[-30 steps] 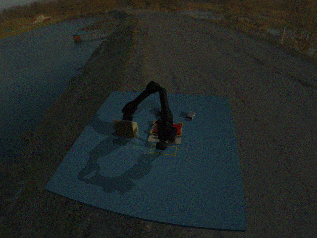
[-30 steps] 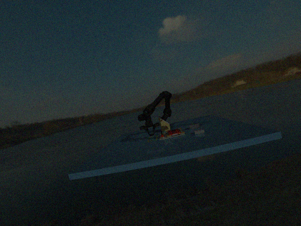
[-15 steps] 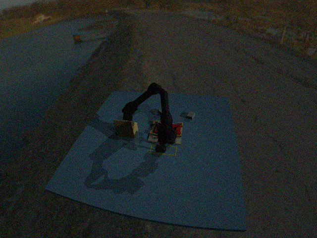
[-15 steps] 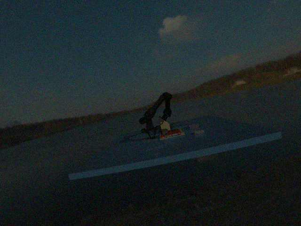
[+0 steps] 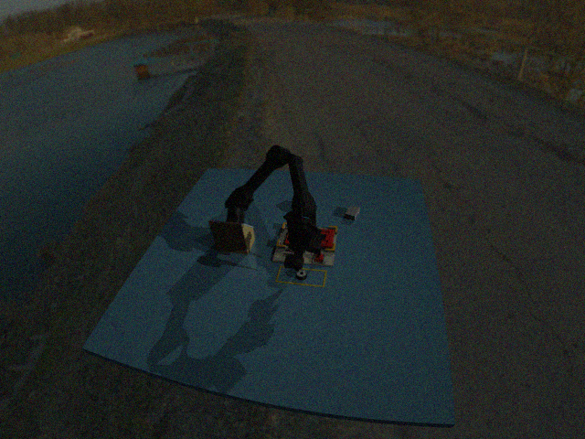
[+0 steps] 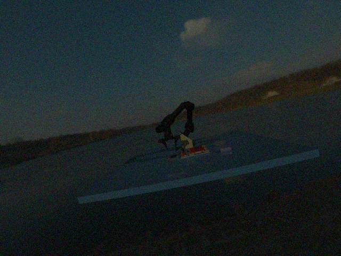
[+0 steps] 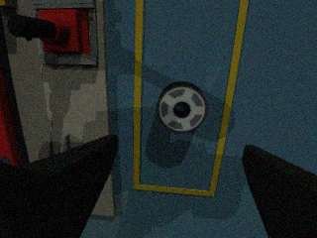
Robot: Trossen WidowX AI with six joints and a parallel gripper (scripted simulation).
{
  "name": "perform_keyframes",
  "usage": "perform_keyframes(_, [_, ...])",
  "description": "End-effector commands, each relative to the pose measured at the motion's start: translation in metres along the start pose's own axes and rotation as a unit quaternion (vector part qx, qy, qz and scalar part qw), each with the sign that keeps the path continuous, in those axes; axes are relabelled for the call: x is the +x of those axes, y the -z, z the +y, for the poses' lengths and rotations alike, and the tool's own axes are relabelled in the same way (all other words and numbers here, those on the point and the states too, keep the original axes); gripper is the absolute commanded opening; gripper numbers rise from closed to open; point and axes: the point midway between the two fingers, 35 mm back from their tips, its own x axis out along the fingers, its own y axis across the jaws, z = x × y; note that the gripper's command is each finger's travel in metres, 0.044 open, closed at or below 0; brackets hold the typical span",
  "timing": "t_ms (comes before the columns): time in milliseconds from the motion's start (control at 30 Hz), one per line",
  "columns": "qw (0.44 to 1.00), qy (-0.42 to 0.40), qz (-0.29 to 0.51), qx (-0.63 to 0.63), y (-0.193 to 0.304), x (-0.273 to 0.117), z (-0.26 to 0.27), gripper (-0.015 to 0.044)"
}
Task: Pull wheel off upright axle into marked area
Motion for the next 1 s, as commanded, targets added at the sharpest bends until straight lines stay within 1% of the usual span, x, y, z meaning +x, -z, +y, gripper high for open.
perform_keyframes(0, [1.000,0.000,0.005,0.006,0.030,-0.020,0.010,0.0431])
perform_keyframes(33, [1.000,0.000,0.006,0.006,0.041,-0.027,0.015,0.0440])
perform_keyframes(133, [1.000,0.000,0.008,0.006,0.071,-0.044,0.029,0.0440])
perform_keyframes(200, [1.000,-0.001,0.008,0.006,0.078,-0.047,0.032,0.0440])
perform_keyframes(967, [1.000,-0.001,0.008,0.006,0.078,-0.047,0.032,0.0440])
